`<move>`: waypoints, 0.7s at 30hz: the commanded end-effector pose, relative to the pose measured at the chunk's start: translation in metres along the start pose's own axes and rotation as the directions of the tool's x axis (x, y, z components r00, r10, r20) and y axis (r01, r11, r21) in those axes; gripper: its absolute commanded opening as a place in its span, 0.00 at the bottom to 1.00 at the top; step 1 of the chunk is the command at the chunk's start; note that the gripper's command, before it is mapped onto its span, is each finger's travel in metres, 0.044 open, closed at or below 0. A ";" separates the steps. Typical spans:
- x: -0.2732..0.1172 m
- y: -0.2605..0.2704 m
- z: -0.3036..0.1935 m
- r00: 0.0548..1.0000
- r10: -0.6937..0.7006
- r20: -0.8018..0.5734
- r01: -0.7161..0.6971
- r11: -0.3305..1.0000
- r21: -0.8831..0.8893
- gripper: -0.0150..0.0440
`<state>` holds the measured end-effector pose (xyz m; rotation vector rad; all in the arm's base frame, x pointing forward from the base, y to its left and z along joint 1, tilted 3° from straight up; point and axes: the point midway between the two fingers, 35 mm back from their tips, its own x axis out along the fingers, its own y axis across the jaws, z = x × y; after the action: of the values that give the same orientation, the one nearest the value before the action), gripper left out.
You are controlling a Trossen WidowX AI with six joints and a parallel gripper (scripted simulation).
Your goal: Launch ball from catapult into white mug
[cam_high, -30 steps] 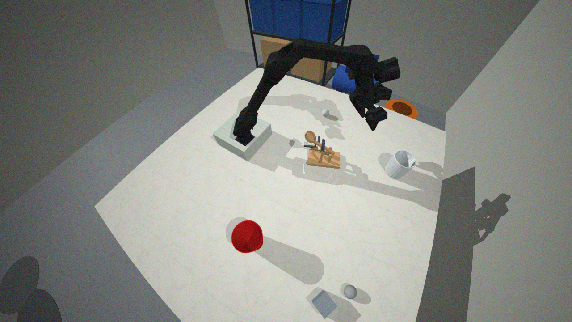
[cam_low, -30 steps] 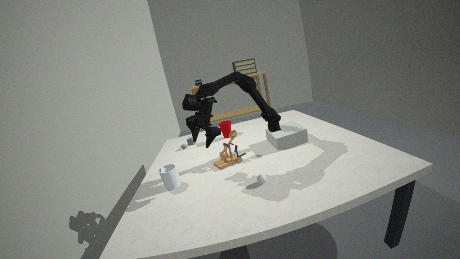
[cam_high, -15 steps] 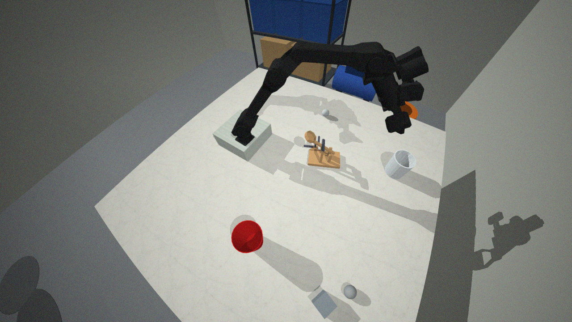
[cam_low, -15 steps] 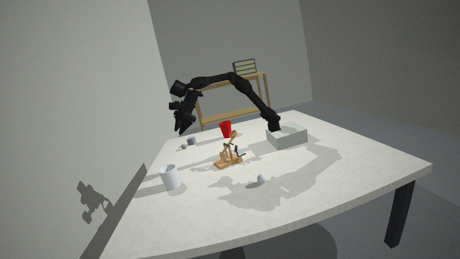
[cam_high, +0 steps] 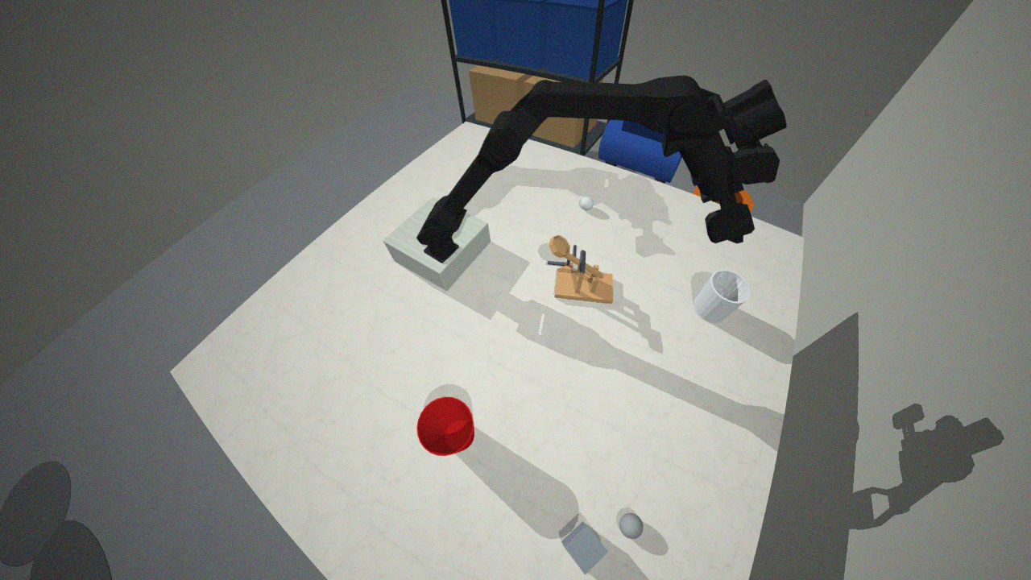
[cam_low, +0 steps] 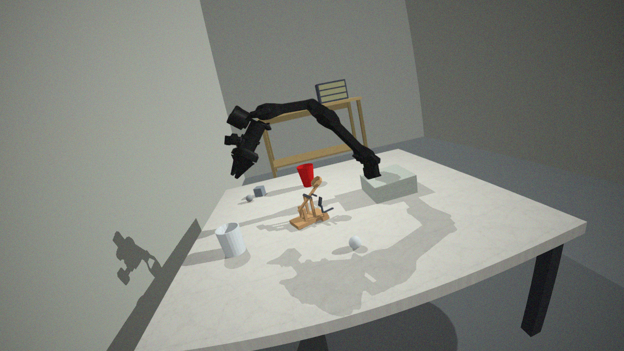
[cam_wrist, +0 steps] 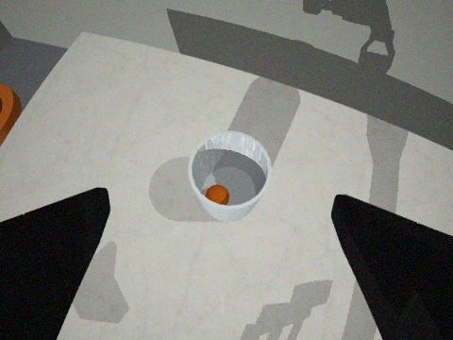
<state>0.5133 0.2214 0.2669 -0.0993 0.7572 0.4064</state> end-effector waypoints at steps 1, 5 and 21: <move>0.002 0.000 -0.001 1.000 0.004 -0.006 -0.004 1.000 0.007 1.00; 0.002 0.000 -0.001 1.000 0.004 -0.006 -0.004 1.000 0.007 1.00; 0.001 0.000 0.000 1.000 0.000 -0.001 0.000 1.000 0.000 1.00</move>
<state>0.5140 0.2217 0.2658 -0.0994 0.7586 0.4062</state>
